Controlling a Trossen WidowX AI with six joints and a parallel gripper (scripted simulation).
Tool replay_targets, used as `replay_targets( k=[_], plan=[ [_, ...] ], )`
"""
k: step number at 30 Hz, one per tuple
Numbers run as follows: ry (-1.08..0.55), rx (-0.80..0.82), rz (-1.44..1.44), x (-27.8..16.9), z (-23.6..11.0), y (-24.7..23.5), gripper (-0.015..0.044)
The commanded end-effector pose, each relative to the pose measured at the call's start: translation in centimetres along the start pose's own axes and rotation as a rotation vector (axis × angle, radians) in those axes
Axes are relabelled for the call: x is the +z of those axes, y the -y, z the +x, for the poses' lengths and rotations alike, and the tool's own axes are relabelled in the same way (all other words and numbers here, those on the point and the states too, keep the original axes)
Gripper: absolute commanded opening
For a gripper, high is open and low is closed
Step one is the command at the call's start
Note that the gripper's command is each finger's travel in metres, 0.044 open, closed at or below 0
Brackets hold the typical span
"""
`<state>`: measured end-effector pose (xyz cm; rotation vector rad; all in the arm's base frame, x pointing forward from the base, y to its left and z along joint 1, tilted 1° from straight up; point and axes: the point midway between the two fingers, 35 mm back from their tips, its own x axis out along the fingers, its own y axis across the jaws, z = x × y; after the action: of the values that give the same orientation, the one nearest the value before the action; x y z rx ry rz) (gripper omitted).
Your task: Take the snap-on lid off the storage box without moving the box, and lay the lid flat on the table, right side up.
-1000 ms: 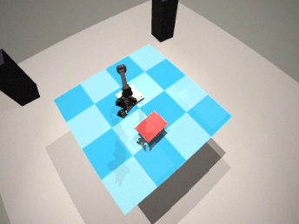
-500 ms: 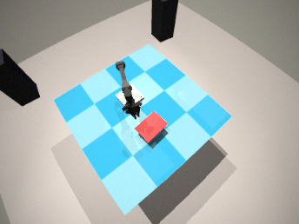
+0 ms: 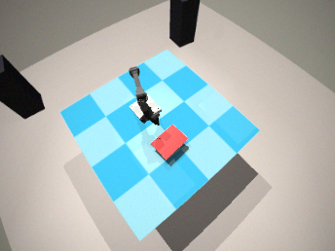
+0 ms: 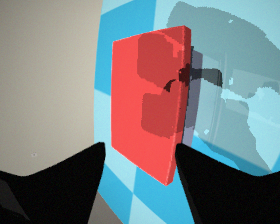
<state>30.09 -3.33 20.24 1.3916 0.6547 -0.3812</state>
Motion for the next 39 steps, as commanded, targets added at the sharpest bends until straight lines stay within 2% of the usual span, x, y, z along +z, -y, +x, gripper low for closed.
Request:
replay_targets(
  k=[1, 6, 13, 39],
  plan=[
    [-0.017, -0.014, 0.016, -0.4, 0.0, 0.5, 0.0235],
    [-0.017, -0.014, 0.017, -0.3, 0.2, 0.6, 0.0235],
    [-0.017, -0.014, 0.016, -0.5, 3.9, 5.3, 0.0235],
    [-0.017, -0.013, 0.016, -0.4, 7.2, 5.1, 0.0235]
  ],
)
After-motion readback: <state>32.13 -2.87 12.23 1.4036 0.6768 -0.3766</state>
